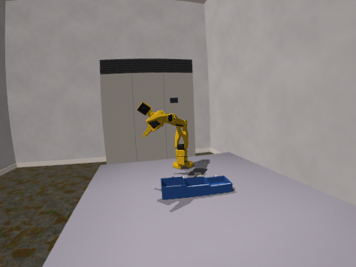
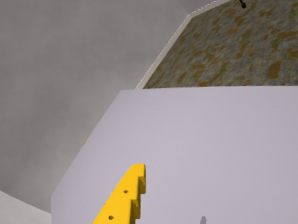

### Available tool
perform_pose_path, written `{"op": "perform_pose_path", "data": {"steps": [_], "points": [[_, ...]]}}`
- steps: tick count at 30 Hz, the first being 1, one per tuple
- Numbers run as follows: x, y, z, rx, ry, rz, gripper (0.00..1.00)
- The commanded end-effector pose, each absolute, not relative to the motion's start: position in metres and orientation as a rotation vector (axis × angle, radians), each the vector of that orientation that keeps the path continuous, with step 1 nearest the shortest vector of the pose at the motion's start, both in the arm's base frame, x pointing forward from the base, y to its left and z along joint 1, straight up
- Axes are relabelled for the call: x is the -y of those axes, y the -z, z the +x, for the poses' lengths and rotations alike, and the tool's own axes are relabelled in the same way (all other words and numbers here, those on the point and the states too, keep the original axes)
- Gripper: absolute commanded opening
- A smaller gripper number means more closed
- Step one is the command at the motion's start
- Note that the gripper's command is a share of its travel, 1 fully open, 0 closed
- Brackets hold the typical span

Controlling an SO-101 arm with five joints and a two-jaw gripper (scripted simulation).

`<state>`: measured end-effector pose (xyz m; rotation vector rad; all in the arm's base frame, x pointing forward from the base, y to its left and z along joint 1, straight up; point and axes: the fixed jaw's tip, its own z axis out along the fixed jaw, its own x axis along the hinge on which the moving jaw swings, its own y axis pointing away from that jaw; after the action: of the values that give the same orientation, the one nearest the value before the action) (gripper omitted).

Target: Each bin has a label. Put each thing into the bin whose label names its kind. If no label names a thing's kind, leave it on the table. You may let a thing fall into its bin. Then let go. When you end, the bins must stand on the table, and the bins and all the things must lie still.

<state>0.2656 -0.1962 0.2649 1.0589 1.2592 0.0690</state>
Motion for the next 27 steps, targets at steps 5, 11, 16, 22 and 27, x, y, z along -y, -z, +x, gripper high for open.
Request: {"op": "perform_pose_path", "data": {"steps": [5,11,16,22,27], "points": [[0.196,-0.266,0.265,-1.255,-0.070,1.057,1.00],[0.196,-0.266,0.265,-1.255,-0.070,1.057,1.00],[0.196,-0.266,0.265,-1.255,-0.070,1.057,1.00],[0.191,-0.251,0.265,-1.343,-0.042,1.064,1.00],[0.186,-0.240,0.263,-1.418,-0.014,1.061,1.00]]}}
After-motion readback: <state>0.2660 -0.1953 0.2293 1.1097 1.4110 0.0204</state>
